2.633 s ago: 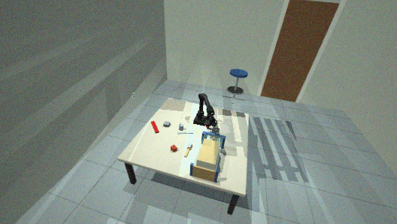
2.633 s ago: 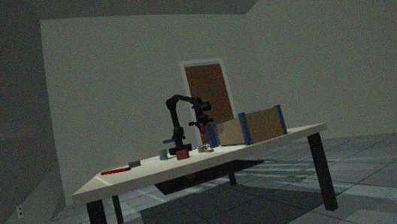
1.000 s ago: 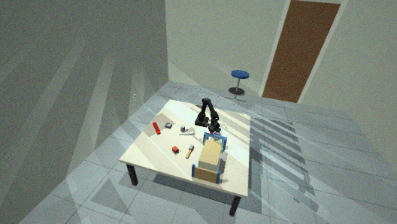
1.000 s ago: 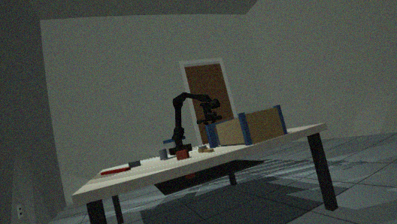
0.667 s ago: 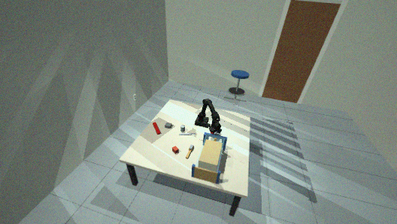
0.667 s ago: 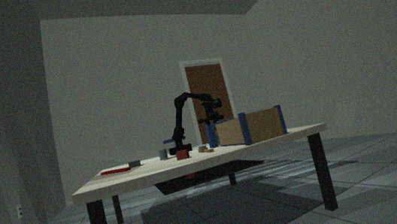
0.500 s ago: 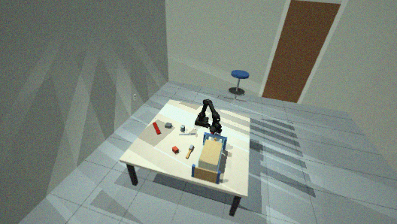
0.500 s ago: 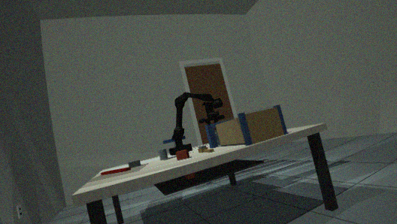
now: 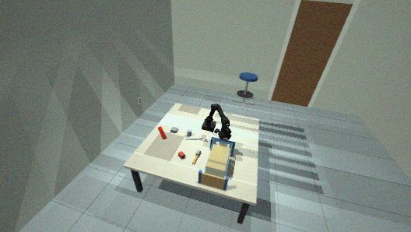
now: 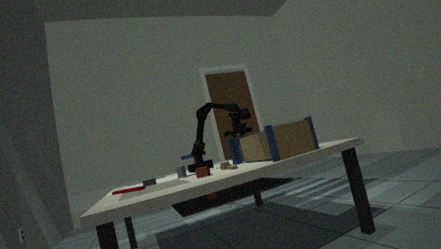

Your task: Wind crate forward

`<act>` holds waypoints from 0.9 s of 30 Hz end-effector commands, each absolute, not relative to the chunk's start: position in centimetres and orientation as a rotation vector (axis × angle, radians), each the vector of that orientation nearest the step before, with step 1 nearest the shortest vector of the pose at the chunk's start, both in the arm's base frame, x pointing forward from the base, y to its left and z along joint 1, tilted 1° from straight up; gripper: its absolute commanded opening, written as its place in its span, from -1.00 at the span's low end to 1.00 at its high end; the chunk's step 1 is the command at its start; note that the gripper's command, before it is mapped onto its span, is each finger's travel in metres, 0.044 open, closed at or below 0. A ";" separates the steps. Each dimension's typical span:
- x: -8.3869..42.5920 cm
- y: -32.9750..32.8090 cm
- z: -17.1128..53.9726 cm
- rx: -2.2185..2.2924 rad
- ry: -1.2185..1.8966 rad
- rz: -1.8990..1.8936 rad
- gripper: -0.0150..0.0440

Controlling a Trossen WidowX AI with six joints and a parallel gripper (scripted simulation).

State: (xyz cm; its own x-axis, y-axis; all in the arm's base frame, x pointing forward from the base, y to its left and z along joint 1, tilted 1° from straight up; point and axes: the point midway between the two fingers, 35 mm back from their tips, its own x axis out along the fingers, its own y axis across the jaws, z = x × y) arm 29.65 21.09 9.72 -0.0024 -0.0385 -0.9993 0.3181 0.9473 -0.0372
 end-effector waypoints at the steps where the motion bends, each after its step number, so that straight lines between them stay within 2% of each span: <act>1: 29.8 23.6 9.9 0.248 1.546 -0.227 -0.49; 27: 29.2 27.5 9.9 0.251 1.547 -0.225 -0.49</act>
